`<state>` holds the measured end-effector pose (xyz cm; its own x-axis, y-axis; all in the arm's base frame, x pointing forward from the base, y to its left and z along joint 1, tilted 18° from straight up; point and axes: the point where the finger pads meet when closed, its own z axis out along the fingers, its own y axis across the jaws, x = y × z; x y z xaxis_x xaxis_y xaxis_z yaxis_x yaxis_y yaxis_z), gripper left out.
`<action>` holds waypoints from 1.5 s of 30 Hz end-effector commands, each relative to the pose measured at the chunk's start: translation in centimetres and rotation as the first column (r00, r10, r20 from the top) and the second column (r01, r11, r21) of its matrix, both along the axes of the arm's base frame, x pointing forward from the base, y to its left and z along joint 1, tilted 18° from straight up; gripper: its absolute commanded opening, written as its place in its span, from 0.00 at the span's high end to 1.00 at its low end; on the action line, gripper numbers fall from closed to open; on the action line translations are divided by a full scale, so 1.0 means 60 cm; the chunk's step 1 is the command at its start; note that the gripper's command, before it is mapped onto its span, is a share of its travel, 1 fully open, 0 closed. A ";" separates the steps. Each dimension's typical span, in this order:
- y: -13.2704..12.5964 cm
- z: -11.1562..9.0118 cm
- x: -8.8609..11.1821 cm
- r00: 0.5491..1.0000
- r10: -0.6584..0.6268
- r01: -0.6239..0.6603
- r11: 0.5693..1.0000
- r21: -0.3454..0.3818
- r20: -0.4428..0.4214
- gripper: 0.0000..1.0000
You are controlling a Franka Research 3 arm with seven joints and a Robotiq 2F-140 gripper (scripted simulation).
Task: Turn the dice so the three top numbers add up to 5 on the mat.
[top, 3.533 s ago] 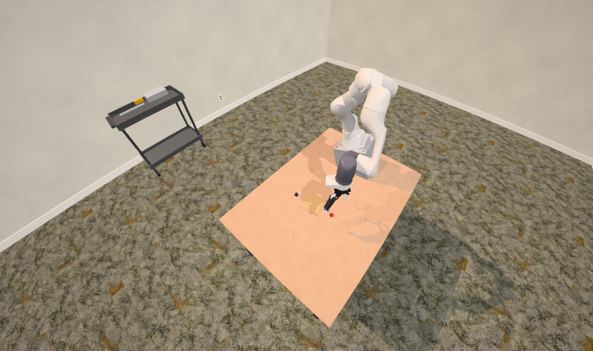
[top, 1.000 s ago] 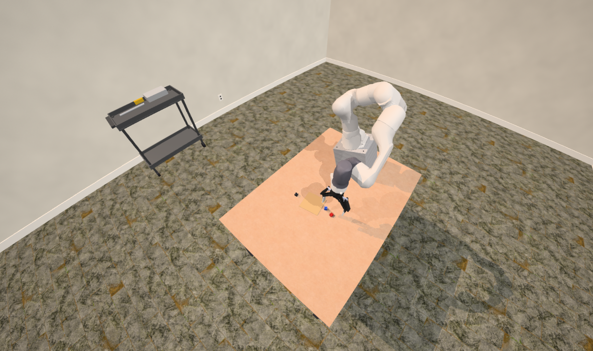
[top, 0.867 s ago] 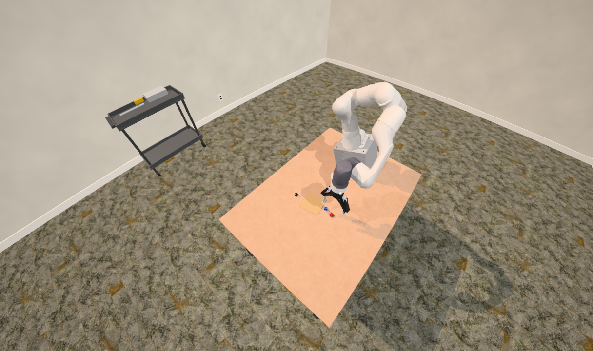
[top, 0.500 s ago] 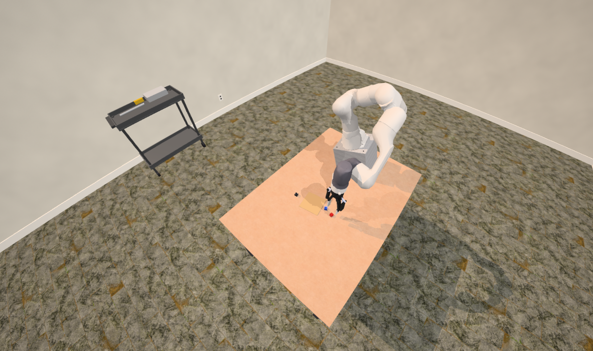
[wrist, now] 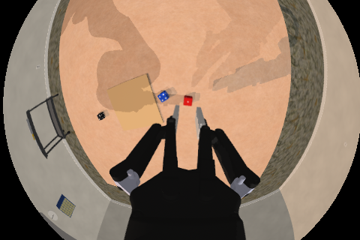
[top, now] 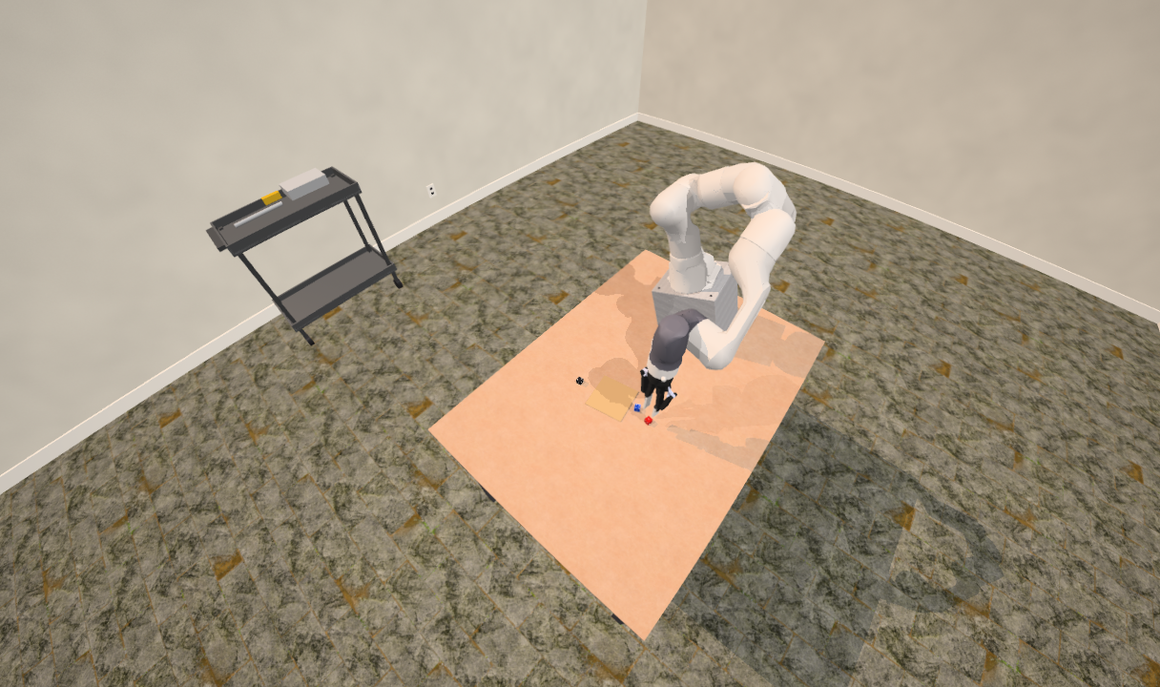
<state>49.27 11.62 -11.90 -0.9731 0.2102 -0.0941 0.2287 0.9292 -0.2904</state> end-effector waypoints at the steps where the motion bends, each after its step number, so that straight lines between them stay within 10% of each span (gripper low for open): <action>1: 0.002 0.001 0.000 1.000 -0.013 0.013 1.000 0.001 0.003 0.79; 45: -0.015 -0.052 0.001 1.000 -0.013 0.013 1.000 0.001 0.004 0.79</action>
